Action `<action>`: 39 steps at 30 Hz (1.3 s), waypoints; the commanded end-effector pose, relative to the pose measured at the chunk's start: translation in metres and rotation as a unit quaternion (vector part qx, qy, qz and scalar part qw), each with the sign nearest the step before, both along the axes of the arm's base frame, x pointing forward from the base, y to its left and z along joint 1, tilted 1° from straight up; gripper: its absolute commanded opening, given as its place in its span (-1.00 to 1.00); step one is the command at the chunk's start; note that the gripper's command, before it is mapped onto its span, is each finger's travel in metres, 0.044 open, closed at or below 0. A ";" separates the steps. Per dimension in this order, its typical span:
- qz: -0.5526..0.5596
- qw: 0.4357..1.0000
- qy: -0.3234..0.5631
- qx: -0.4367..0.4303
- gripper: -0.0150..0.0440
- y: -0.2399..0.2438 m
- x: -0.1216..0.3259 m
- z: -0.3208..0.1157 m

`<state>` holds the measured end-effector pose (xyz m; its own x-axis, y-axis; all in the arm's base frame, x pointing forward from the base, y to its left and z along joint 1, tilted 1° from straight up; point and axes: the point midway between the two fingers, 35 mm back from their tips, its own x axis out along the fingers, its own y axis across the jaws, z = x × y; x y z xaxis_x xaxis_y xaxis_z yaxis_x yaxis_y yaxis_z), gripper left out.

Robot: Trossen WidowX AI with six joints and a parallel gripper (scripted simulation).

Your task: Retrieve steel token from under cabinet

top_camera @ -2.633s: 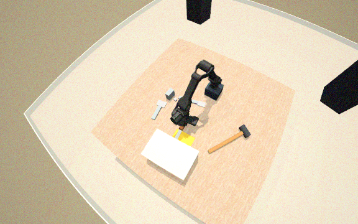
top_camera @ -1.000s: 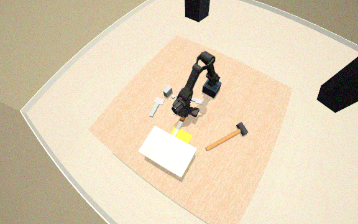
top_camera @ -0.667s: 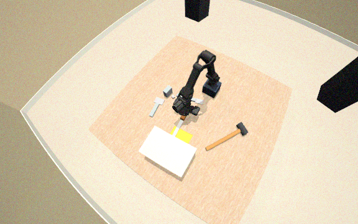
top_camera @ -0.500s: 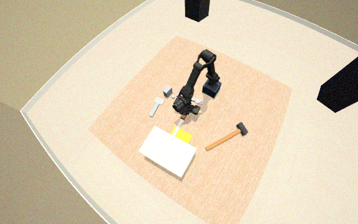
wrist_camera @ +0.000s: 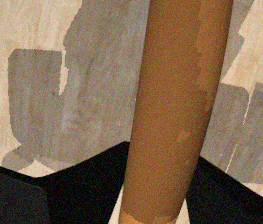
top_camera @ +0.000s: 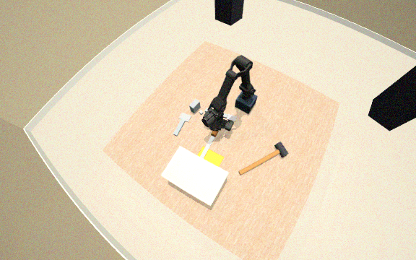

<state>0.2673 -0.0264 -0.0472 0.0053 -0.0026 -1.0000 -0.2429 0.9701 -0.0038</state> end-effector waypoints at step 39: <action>0.032 0.999 0.002 -0.001 -0.49 -0.016 -0.025 0.001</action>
